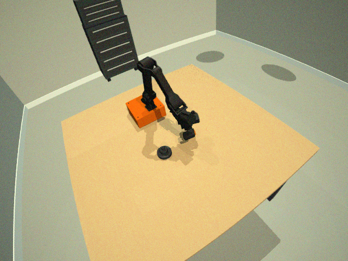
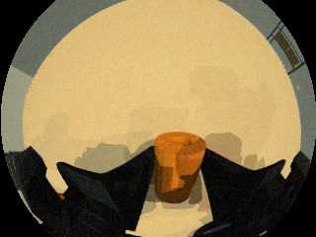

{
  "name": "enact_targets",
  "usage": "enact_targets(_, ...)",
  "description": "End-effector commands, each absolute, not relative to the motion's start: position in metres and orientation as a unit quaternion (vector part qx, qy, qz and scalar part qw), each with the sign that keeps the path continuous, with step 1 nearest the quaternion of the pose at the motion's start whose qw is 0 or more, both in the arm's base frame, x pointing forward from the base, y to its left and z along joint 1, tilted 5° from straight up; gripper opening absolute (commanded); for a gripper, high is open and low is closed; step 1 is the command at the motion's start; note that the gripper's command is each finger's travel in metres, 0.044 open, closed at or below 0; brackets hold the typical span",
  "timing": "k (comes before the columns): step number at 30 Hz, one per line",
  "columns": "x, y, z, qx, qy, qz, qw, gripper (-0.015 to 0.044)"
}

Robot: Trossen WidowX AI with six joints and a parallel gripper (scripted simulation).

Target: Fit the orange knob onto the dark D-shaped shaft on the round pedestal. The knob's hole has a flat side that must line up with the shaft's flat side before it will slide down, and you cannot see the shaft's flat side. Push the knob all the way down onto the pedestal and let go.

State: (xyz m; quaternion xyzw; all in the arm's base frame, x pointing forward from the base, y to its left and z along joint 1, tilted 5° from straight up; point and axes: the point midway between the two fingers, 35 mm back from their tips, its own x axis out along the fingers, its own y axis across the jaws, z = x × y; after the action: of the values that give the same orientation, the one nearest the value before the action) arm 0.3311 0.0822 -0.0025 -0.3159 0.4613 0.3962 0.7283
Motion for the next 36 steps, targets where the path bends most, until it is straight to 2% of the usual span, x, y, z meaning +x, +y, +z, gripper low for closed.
enact_targets(1,0.328,0.079,-0.001,-0.306,0.439,0.407,0.74,0.0181)
enact_targets(36,0.308,0.044,-0.002,-0.171,0.201,0.482,0.835,0.0181)
